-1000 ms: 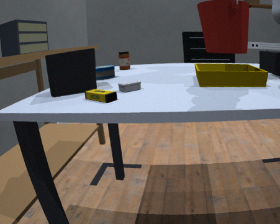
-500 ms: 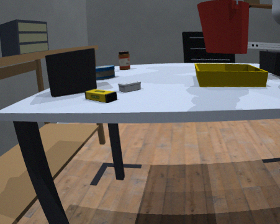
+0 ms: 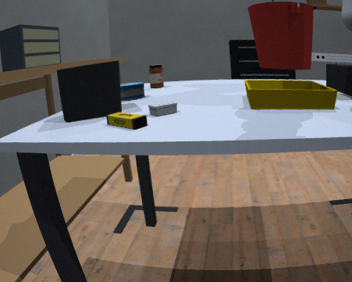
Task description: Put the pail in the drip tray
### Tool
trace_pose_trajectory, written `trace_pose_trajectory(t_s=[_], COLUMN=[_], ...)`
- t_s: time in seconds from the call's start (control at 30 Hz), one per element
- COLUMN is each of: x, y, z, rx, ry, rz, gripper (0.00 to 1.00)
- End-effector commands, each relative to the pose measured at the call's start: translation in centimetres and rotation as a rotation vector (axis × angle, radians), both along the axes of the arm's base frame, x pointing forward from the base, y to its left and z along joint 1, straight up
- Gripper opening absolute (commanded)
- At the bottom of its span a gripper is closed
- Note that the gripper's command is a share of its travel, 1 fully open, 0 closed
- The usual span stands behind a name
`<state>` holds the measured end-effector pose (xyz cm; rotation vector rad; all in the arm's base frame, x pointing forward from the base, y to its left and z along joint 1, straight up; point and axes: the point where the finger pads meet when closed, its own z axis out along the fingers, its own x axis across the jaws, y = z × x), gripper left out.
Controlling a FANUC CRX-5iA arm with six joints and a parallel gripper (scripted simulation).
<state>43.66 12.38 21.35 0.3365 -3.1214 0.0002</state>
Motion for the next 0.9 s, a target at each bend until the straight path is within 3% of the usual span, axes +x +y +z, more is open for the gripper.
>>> trace_pose_trajectory(t_s=[0.0, 0.87], x=[0.0, 0.0], y=[0.0, 0.0], z=[0.0, -2.4], rx=[0.000, 0.000], ry=[-0.002, -0.002], rz=[0.000, 0.000], gripper=[0.00, 0.00])
